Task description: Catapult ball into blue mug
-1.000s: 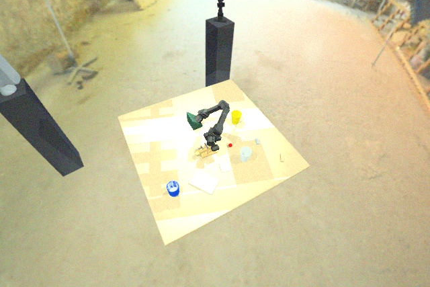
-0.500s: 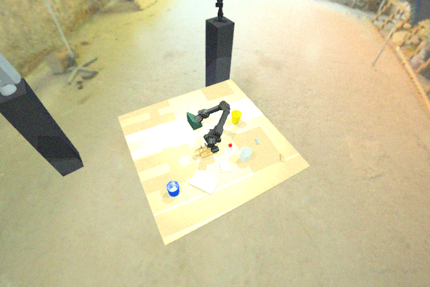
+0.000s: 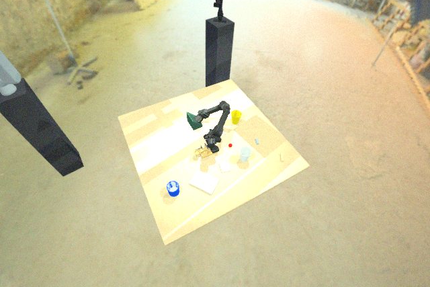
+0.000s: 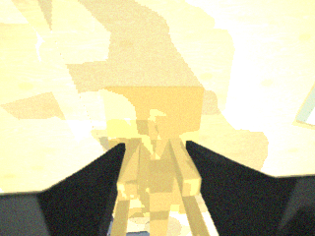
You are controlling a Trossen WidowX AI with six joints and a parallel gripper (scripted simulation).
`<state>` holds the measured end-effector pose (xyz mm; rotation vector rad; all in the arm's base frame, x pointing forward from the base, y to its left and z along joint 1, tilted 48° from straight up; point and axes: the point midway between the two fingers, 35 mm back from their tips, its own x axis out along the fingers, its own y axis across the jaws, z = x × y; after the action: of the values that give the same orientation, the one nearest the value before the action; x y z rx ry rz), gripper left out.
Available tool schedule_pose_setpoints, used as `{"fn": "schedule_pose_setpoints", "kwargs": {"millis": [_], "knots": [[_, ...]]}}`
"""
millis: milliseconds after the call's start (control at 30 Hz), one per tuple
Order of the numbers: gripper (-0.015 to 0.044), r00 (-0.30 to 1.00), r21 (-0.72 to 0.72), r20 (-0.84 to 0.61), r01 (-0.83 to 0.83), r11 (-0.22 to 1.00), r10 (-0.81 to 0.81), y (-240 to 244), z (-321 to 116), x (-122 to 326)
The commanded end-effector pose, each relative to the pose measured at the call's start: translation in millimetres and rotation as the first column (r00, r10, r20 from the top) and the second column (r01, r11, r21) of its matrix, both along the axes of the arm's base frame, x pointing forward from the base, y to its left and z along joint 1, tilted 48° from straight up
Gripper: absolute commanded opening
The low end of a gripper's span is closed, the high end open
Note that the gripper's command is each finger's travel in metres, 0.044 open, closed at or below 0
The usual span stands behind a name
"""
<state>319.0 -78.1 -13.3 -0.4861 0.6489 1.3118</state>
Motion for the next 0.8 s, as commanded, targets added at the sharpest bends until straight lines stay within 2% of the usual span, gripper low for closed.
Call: {"fn": "schedule_pose_setpoints", "kwargs": {"millis": [0, 67, 200, 233, 400, 767], "knots": [[0.0125, 1.0, 0.0, 0.001, -0.001, 1.0, 0.001, 0.0, 0.1, 0.1], [0.0111, 1.0, 0.0, 0.001, -0.001, 1.0, 0.001, 0.0, 0.1, 0.1], [0.0006, 1.0, -0.002, -0.001, 0.0, 1.0, 0.0, -28.7, 25.9, -4.3], [0.0, 1.0, -0.002, -0.001, 0.0, 1.0, 0.0, -34.6, 31.7, -5.9], [0.0, 1.0, -0.001, -0.017, 0.016, 1.0, -0.016, -41.0, 29.9, -6.9], [0.0, 0.925, -0.006, -0.277, 0.267, 0.964, -0.259, -108.2, -36.6, -26.8]]}}
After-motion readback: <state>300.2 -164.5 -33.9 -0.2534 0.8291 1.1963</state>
